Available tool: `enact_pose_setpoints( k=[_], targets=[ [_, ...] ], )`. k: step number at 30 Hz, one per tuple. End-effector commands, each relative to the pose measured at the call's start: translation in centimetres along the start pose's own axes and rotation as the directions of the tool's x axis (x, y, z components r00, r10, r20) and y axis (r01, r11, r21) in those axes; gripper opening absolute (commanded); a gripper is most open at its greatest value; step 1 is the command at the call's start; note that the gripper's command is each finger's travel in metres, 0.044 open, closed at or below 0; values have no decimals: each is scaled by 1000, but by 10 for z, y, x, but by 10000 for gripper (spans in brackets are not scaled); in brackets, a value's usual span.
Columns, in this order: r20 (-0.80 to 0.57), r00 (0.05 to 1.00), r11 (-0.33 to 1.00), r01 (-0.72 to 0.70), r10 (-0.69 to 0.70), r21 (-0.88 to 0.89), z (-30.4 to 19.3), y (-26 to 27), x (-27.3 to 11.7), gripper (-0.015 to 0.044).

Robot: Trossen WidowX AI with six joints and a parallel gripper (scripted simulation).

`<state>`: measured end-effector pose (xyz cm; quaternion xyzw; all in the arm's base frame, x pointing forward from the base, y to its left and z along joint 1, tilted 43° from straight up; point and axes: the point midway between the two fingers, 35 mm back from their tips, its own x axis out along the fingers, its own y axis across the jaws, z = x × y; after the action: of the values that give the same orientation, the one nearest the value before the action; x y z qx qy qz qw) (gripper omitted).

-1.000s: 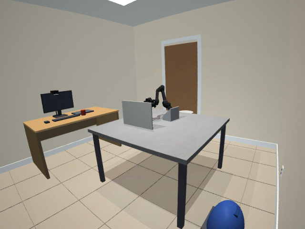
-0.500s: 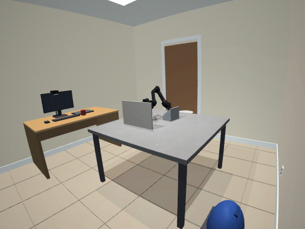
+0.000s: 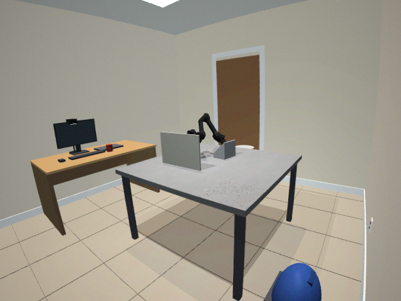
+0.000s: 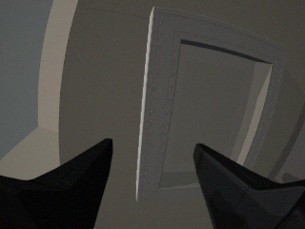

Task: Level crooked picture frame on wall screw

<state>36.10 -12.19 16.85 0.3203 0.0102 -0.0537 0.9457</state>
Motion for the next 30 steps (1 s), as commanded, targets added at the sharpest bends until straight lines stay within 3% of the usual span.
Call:
enact_pose_setpoints(
  k=[1,30],
  targets=[
    [3,1000,1000,1,-1,2,1,0,7,260],
    [5,1000,1000,0,0,3,1,0,35,260]
  ],
)
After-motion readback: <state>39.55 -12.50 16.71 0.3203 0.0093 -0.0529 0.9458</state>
